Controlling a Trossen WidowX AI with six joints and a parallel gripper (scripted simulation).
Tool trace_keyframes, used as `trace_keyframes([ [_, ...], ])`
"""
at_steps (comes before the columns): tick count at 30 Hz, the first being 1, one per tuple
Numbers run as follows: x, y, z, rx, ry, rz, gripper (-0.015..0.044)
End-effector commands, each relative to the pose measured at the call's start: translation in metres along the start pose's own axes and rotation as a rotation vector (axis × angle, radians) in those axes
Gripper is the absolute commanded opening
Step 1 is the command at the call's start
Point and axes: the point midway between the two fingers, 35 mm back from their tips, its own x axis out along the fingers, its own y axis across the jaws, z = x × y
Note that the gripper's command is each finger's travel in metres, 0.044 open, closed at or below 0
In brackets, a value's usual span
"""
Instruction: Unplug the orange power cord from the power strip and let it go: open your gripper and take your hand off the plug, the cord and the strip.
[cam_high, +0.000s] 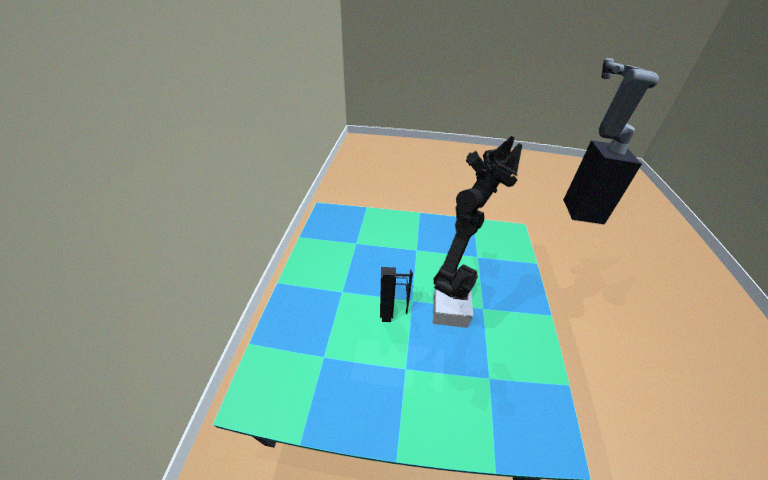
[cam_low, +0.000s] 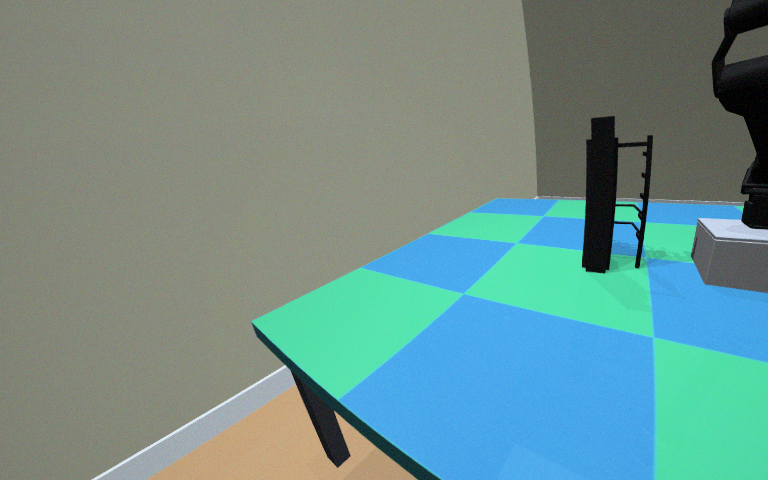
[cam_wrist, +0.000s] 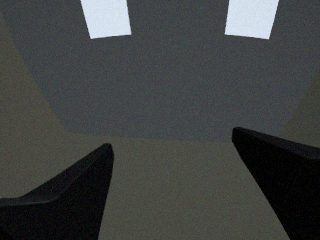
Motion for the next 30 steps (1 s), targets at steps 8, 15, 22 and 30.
trace_keyframes([
  [8, 0.012, 0.059, -0.022, 0.196, 0.02, 0.206, 0.019],
  [15, 0.01, 0.158, -0.034, 0.486, 0.091, 0.526, 0.016],
  [22, -0.029, 0.262, -0.018, 0.78, 0.215, 0.896, 0.016],
  [30, -0.105, 0.35, 0.025, 1.036, 0.434, 1.289, 0.016],
])
